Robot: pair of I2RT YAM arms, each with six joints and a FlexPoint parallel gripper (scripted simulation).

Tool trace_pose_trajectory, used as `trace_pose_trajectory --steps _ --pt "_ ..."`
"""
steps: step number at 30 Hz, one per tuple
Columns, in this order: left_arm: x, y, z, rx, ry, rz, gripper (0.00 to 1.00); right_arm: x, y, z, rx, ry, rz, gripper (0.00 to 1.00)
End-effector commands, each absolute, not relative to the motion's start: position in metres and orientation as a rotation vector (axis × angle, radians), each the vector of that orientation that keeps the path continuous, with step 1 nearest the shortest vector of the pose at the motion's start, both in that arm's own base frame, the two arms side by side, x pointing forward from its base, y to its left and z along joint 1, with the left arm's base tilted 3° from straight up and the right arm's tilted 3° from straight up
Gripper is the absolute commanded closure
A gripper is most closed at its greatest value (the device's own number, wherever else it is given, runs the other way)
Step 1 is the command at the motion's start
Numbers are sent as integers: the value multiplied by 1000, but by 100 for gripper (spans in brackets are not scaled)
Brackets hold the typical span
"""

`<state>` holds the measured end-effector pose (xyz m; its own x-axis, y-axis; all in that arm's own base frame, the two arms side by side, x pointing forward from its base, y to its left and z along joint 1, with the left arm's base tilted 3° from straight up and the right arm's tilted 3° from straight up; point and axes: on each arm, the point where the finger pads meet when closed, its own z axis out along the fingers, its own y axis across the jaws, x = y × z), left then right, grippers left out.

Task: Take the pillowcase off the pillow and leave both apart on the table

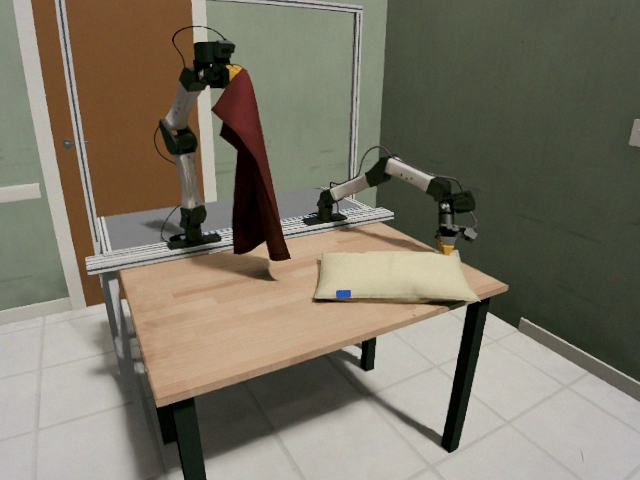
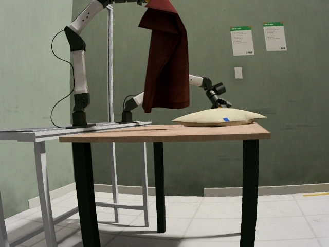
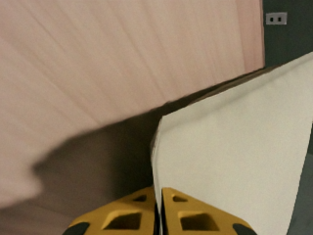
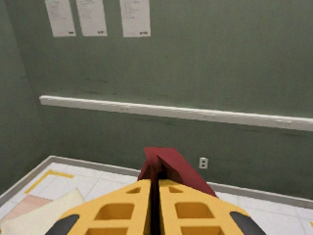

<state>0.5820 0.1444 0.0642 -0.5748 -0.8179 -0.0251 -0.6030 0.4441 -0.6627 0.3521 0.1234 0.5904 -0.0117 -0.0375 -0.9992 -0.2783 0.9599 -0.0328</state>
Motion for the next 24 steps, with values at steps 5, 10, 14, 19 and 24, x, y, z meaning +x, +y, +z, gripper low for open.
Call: trace_pose_trajectory --steps 5,10,14,19,24 --pt "572 168 57 -1227 2363 -881 100 360 127 584 -255 1591 192 100" --pt "567 180 57 -1231 2362 -880 100 360 127 584 -255 1591 192 100" --pt "563 187 57 -1230 2361 -880 100 360 127 584 -255 1591 192 100" --pt "559 195 57 -1231 2362 -881 100 360 127 584 -255 1591 192 100" --pt "558 198 55 -1235 2365 -875 100 360 127 584 -255 1591 192 100"
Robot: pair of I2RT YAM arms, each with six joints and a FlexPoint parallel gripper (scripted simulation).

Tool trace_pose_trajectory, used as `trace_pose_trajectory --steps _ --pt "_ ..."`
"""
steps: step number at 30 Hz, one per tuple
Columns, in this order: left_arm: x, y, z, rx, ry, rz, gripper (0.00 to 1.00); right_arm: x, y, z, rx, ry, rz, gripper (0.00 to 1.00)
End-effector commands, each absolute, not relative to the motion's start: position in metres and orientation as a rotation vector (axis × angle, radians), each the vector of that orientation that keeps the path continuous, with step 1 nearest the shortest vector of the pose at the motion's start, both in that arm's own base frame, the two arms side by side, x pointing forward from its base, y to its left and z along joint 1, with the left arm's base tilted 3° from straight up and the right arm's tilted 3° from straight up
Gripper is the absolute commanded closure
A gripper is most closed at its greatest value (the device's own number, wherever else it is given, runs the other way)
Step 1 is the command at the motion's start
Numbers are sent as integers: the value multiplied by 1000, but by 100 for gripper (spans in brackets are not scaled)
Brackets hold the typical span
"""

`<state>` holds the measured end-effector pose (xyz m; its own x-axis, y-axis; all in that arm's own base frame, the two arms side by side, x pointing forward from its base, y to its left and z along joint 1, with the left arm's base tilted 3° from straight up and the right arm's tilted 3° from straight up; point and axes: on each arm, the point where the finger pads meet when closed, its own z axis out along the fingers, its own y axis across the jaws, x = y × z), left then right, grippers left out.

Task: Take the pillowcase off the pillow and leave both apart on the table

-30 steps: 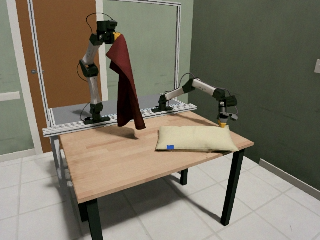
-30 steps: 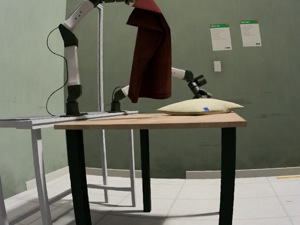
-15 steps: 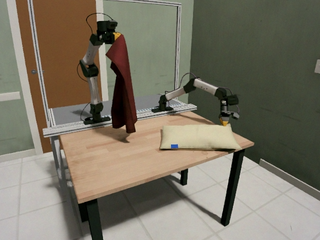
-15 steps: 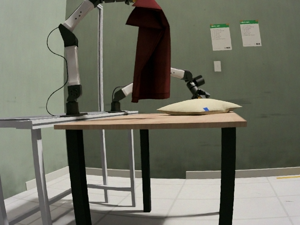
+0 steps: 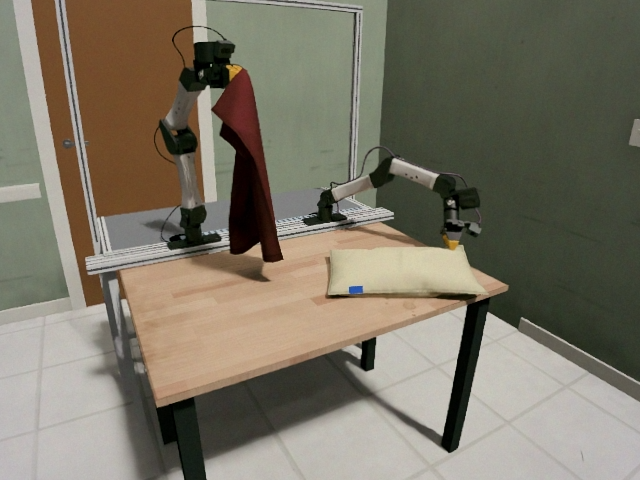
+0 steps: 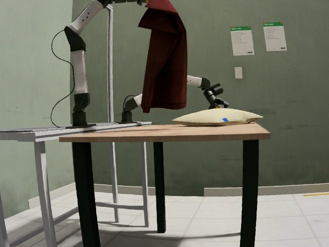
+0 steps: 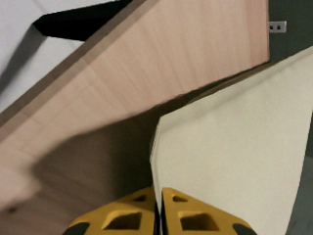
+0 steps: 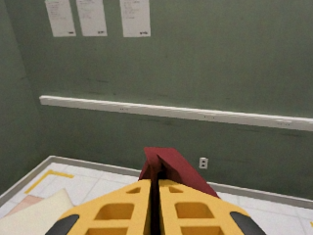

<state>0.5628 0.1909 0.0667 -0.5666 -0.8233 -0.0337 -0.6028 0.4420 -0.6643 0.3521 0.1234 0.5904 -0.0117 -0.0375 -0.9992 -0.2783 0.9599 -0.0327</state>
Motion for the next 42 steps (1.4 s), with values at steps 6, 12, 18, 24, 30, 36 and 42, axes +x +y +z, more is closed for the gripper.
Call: trace_pose_trajectory --steps 6,12,18,24,30,36,42 --pt "559 194 55 -1231 2368 -884 100 360 127 584 -255 1591 192 100" --pt "561 190 54 -1224 2375 -885 100 360 127 584 -255 1591 192 100" --pt "561 189 54 -1223 2375 -890 100 360 127 584 -255 1591 192 100" --pt "562 184 54 -1214 2384 -895 100 360 127 584 -255 1591 192 100" --pt "548 197 77 -1217 2354 -884 100 360 127 584 -255 1591 192 100" --pt "539 208 77 -1208 2345 -879 100 360 127 584 -255 1591 192 100" --pt "531 216 77 -1208 2341 -875 100 360 127 584 -255 1591 192 100"
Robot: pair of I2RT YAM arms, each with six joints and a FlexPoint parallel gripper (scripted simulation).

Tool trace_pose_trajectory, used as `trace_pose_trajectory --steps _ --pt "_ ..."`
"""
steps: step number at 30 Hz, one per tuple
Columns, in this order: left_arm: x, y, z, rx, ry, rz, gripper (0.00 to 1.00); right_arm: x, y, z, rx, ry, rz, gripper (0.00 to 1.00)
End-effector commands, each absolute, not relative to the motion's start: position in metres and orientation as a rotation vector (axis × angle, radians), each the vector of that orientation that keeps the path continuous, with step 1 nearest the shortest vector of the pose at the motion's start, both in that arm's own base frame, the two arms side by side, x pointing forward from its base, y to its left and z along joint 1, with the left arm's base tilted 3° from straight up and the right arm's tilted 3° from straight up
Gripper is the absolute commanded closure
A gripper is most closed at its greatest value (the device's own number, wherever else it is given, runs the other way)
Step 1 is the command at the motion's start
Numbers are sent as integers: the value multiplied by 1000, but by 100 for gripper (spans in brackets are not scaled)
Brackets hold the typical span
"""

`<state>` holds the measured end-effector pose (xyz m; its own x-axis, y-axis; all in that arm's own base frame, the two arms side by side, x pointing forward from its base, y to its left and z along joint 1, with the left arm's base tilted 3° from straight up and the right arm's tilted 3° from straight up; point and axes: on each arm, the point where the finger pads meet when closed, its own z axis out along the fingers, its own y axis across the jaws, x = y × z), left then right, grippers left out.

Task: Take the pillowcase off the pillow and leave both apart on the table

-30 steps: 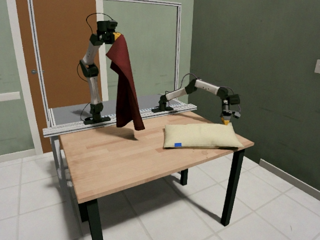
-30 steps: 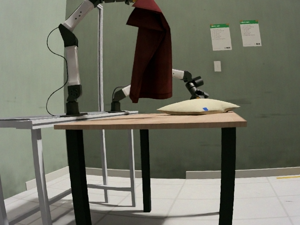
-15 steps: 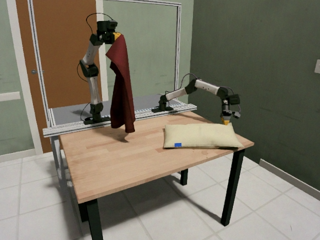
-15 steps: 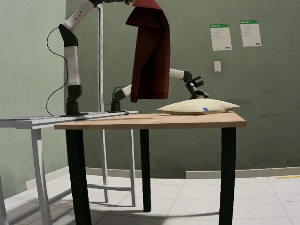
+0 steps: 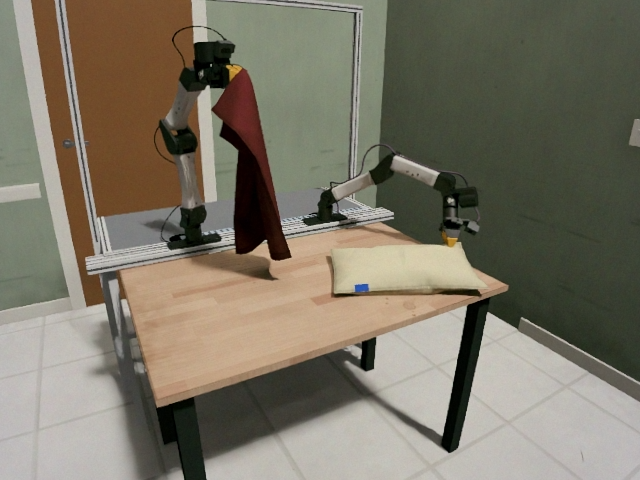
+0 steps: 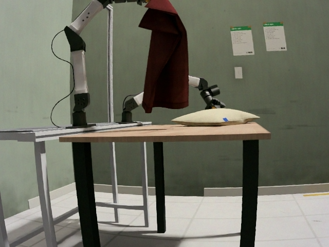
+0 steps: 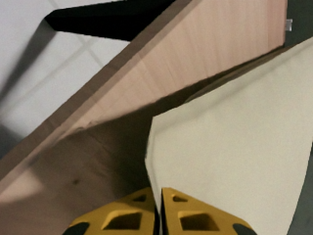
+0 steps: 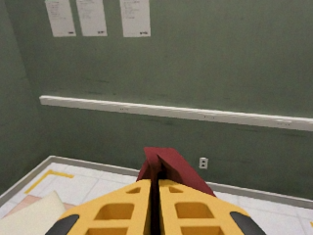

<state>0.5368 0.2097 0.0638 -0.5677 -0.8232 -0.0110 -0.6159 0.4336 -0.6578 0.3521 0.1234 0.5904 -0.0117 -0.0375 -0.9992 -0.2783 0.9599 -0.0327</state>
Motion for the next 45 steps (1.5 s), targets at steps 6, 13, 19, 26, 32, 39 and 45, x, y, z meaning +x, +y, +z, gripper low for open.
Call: trace_pose_trajectory --steps 6,13,19,26,32,39,45 --pt "519 226 76 -1207 2339 -873 100 360 127 584 -255 1591 192 100" --pt "509 235 69 -1220 2345 -869 100 360 127 584 -255 1591 192 100" --pt "509 244 54 -1235 2354 -883 100 360 127 584 -255 1591 192 100" --pt "500 261 53 -1246 2356 -874 100 360 127 584 -255 1591 192 100" --pt "494 274 53 -1249 2355 -884 100 360 127 584 -255 1591 192 100" --pt "489 284 52 -1249 2355 -887 100 360 127 584 -255 1591 192 100" --pt "484 292 51 -1256 2360 -877 100 360 127 584 -255 1591 192 100"
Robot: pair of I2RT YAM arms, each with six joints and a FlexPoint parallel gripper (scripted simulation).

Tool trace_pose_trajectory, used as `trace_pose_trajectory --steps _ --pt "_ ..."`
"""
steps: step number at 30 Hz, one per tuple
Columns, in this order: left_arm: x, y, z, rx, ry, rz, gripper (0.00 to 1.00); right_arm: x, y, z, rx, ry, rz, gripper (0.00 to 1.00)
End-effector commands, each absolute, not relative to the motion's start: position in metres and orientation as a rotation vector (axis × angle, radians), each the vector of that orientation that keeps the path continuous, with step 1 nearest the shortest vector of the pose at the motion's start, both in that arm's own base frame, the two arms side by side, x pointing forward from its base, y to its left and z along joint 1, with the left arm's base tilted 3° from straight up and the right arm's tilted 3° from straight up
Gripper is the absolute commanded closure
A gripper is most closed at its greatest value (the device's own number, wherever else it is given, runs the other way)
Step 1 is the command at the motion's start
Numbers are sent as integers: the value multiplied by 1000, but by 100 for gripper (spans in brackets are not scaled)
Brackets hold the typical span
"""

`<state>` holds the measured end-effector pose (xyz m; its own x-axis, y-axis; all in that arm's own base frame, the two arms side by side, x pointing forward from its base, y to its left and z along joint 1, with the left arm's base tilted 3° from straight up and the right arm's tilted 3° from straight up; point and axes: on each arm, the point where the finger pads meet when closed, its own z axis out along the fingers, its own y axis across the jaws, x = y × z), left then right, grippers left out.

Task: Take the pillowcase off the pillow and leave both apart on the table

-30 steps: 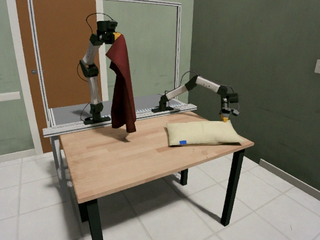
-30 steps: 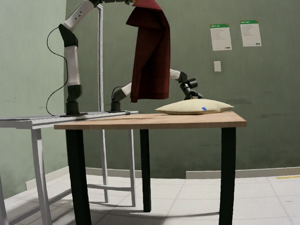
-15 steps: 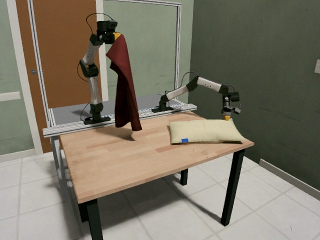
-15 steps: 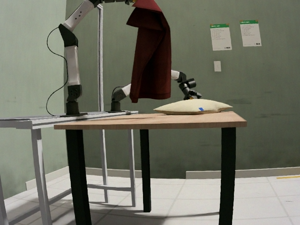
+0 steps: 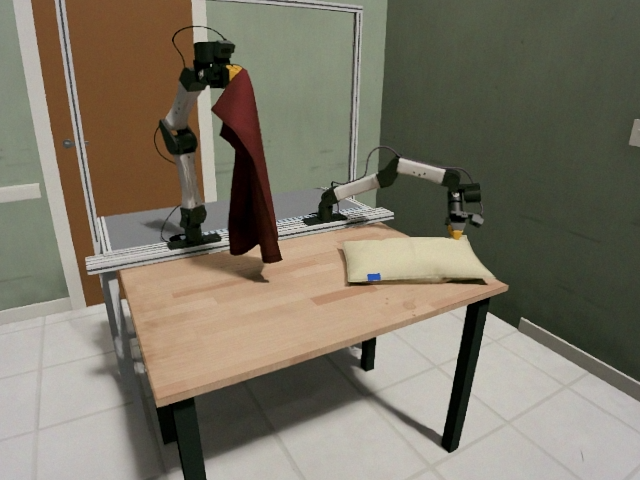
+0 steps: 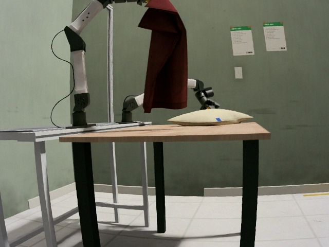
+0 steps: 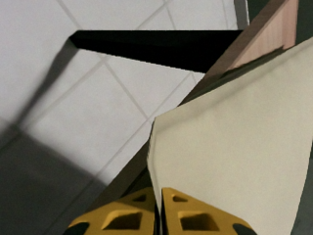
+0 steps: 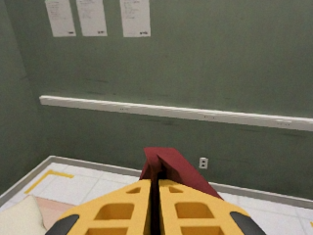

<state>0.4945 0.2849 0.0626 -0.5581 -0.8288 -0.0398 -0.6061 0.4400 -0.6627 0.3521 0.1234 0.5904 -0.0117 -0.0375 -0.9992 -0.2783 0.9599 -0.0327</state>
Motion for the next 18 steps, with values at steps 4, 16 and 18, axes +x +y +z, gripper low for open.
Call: trace_pose_trajectory --steps 4,16,18 --pt "484 291 49 -1260 2362 -886 100 360 127 584 -255 1591 192 100" --pt "488 283 49 -1244 2371 -899 100 360 127 584 -255 1591 192 100" --pt "491 279 49 -1234 2378 -902 100 360 127 584 -255 1591 192 100"
